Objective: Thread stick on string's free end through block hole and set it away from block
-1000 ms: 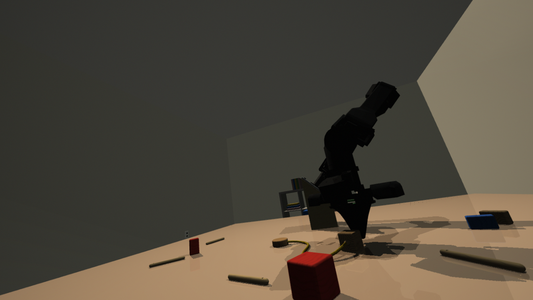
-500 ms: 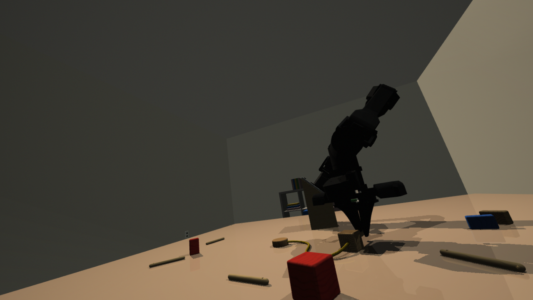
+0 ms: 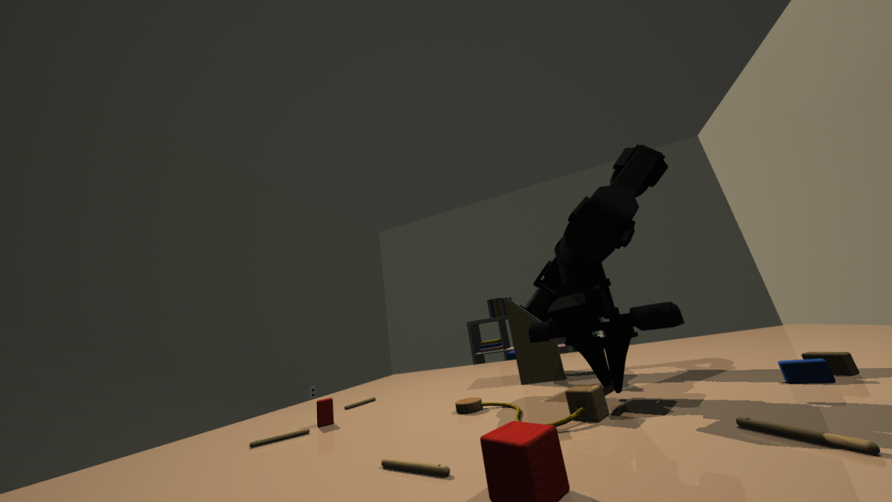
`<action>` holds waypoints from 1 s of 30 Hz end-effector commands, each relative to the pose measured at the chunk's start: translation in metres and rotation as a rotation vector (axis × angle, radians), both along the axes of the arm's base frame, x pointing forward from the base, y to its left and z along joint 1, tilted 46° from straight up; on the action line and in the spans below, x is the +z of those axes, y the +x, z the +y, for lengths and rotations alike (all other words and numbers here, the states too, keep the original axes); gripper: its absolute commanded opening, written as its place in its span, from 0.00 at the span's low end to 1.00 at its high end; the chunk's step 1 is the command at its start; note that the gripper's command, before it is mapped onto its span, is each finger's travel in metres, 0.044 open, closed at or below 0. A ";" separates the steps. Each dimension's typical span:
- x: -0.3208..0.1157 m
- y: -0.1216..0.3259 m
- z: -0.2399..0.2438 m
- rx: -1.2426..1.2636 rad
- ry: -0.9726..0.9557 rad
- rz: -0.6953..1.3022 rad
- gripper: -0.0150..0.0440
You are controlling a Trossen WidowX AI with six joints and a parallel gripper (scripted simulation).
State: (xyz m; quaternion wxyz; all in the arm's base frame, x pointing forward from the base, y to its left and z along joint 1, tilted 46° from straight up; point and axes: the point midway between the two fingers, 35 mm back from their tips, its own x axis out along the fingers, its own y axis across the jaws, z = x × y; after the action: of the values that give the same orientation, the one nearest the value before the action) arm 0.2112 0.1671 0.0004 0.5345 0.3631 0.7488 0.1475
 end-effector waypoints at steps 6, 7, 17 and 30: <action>0.003 -0.011 0.001 -0.001 0.001 0.007 0.25; 0.003 -0.013 0.001 -0.001 0.001 0.007 0.25; 0.008 -0.023 0.003 -0.002 0.001 0.007 0.25; 0.014 -0.033 0.003 -0.002 0.002 0.006 0.25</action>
State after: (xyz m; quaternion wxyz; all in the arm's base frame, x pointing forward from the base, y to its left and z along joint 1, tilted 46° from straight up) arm 0.1811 0.1719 0.0135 0.5343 0.3641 0.7482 0.1489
